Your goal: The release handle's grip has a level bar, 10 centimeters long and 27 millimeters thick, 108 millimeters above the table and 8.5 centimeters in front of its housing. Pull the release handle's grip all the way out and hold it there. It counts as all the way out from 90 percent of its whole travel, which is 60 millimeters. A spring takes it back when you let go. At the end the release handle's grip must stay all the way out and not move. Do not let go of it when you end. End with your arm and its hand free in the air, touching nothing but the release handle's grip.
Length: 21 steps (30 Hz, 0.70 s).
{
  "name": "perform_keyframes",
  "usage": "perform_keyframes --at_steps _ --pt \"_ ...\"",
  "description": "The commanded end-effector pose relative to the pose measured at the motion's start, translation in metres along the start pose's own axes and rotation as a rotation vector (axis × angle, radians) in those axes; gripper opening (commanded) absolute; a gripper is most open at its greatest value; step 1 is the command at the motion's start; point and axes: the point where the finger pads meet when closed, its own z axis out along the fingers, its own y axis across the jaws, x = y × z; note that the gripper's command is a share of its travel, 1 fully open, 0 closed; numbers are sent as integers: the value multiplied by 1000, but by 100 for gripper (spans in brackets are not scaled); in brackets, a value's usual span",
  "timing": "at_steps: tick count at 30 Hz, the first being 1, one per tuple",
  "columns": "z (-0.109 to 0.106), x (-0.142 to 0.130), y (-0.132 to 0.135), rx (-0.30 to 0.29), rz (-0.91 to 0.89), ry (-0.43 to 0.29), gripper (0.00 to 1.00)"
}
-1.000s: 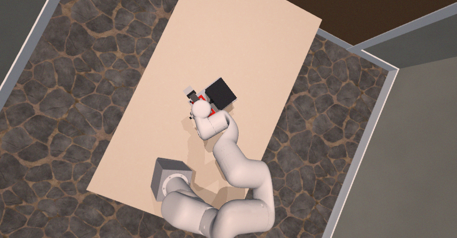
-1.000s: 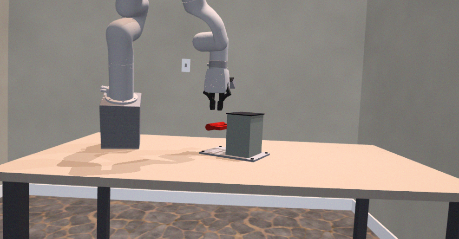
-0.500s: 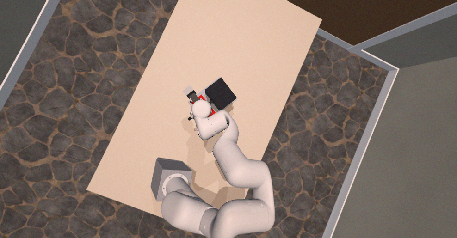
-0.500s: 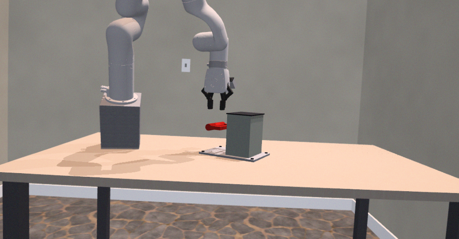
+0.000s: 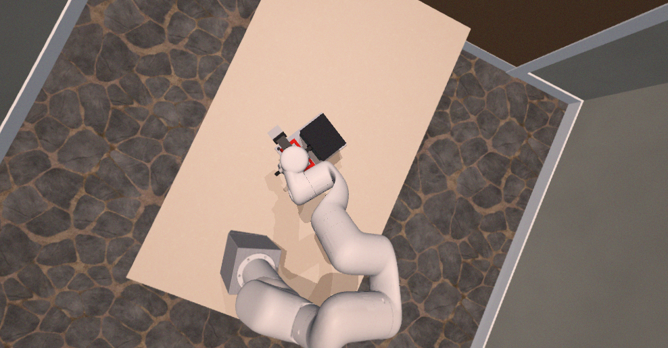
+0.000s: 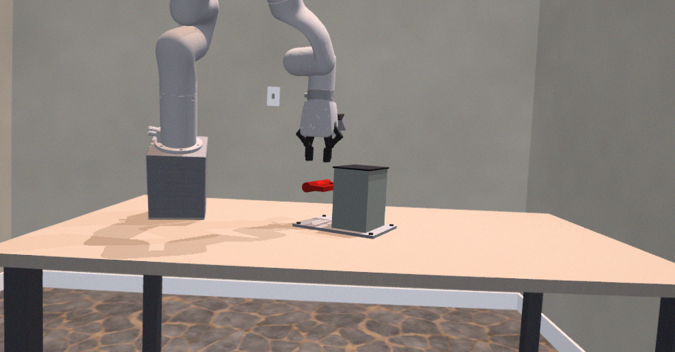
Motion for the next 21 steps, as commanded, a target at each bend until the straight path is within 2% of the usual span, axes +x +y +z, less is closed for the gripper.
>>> perform_keyframes --at_steps 1,21 --pt "-1 1 1 -3 0 3 56" --pt "7 1 1 -3 0 3 56"
